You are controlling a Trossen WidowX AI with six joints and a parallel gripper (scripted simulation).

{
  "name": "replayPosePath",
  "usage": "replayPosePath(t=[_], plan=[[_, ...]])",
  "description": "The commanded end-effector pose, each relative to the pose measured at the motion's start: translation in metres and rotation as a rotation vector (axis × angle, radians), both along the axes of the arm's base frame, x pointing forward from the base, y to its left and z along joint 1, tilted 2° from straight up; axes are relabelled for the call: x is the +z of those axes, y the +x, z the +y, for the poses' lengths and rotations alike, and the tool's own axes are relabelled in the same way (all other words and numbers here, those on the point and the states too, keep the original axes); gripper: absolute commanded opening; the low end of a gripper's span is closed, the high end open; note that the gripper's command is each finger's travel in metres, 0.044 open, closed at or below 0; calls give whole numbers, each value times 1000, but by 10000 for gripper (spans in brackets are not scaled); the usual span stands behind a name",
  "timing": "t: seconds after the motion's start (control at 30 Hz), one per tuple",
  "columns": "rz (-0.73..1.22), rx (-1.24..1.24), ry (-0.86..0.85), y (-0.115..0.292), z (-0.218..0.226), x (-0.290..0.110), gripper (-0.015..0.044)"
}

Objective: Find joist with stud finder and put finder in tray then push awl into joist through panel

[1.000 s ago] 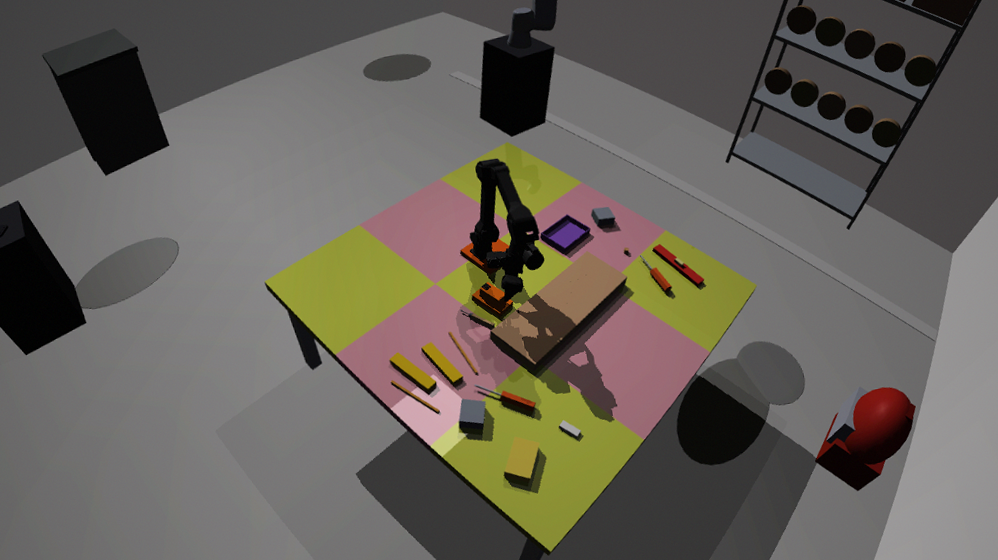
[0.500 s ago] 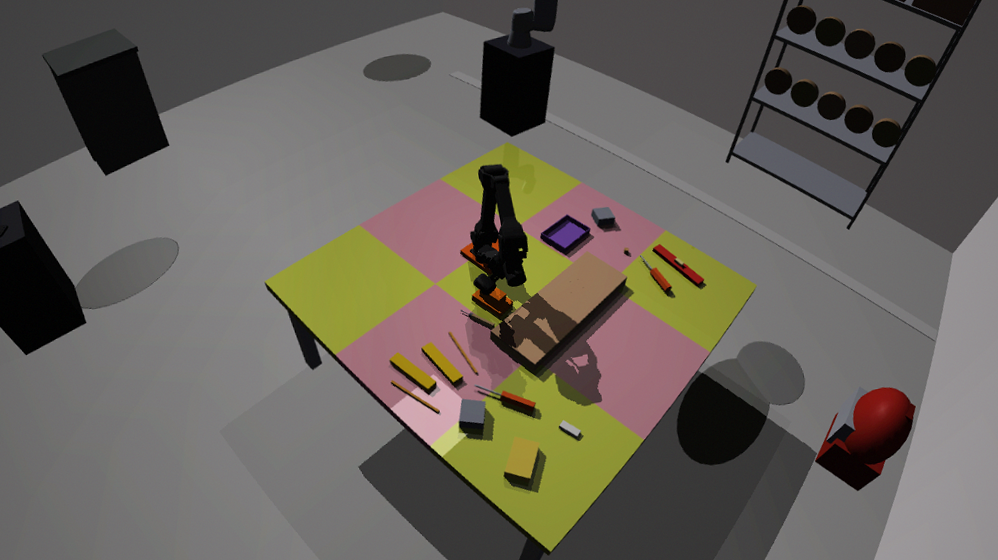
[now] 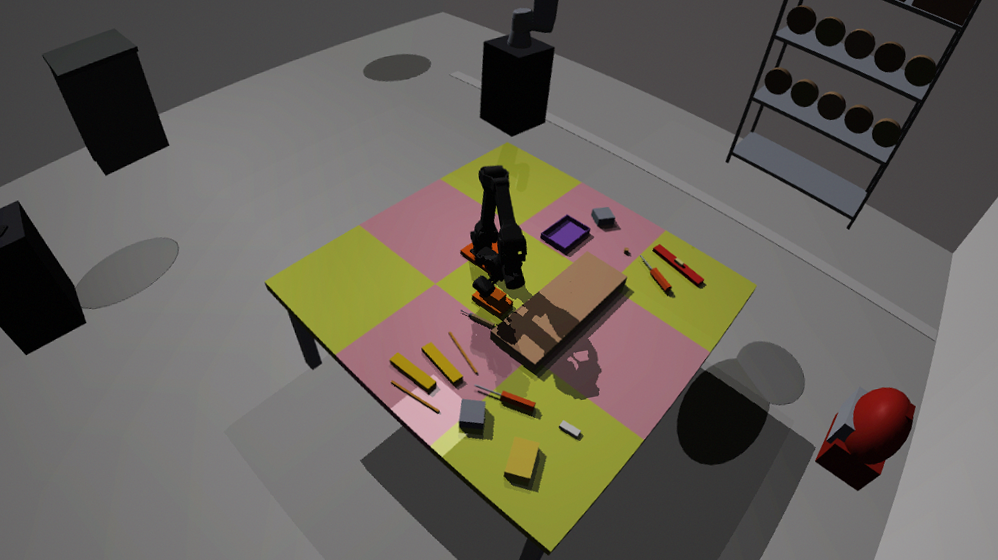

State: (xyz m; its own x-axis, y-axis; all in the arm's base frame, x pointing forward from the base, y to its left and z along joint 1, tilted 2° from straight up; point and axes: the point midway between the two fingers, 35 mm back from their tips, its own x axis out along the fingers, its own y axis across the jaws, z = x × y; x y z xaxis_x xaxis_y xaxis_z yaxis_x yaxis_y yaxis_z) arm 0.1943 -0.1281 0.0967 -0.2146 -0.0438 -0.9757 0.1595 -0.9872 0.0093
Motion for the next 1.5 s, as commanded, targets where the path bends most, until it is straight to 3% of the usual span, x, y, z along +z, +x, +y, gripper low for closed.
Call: replayPosePath(t=[0.0, 0.8, 0.93, 1.47], plan=[[0, -4, 3, 0, 0, -7, 440], [0, -4, 4, 1, 1, -44, 440], [0, -4, 4, 1, 1, -44, 335], [0, -4, 4, 1, 1, -44, 228]])
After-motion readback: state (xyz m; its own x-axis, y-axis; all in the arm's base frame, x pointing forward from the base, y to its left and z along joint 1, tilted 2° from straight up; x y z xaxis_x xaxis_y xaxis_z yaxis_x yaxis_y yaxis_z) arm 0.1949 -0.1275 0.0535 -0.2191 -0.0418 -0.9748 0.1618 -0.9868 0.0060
